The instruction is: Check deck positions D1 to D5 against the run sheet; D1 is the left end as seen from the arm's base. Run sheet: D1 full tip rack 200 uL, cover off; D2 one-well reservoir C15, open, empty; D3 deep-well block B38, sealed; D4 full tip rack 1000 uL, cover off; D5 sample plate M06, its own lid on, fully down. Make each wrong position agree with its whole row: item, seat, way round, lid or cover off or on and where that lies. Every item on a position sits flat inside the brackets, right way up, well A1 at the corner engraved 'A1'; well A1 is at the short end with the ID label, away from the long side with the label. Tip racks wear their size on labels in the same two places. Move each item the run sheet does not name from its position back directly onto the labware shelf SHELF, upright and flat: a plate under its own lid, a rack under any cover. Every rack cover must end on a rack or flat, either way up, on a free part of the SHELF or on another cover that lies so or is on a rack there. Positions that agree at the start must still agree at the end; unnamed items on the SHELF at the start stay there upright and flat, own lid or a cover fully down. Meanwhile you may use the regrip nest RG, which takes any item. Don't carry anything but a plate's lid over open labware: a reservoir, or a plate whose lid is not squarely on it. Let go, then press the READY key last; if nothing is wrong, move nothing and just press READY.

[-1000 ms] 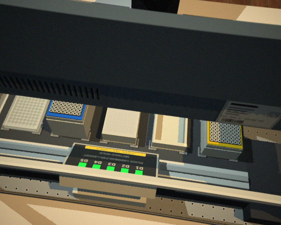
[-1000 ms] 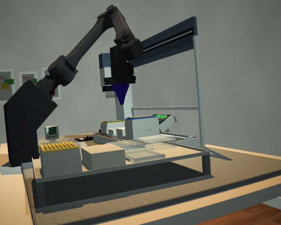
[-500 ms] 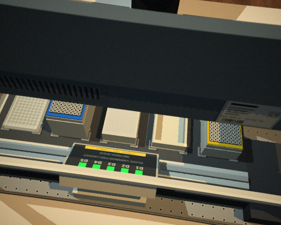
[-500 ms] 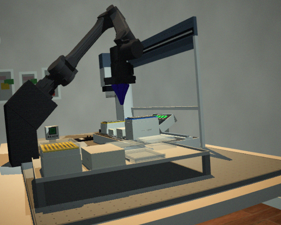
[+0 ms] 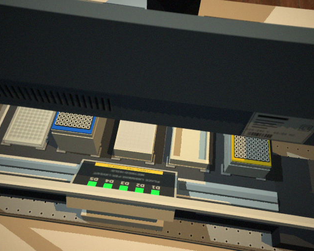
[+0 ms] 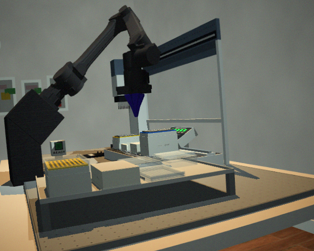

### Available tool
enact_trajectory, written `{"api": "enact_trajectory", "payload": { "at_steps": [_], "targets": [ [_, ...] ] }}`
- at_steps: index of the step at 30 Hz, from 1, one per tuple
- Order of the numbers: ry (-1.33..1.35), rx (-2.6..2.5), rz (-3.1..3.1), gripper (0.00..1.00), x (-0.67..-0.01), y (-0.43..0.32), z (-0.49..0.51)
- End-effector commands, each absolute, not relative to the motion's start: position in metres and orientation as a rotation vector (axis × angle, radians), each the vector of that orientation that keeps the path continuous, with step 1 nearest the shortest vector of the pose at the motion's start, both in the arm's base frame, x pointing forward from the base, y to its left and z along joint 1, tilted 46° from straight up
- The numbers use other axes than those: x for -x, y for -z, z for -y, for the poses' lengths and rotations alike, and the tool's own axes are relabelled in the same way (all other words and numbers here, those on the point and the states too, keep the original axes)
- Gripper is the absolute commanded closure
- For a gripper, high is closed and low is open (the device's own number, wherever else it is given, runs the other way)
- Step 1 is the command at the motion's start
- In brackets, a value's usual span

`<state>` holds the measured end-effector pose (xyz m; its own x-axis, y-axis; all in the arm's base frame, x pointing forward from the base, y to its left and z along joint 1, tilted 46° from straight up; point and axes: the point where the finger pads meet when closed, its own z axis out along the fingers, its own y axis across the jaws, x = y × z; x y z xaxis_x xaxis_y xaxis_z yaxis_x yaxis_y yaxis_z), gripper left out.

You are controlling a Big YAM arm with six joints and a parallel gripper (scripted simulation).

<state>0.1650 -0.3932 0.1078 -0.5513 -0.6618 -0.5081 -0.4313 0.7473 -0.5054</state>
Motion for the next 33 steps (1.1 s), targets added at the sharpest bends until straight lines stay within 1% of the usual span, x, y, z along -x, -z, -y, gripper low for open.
{"api": "enact_trajectory", "payload": {
  "at_steps": [1,2,33],
  "targets": [
    [0.457,0.836,-2.236,1.00,-0.162,-0.110,0.395],
    [0.466,0.866,-2.221,1.00,-0.170,-0.117,0.389],
    [0.528,1.056,-2.159,1.00,-0.186,-0.119,0.253]
  ]
}}
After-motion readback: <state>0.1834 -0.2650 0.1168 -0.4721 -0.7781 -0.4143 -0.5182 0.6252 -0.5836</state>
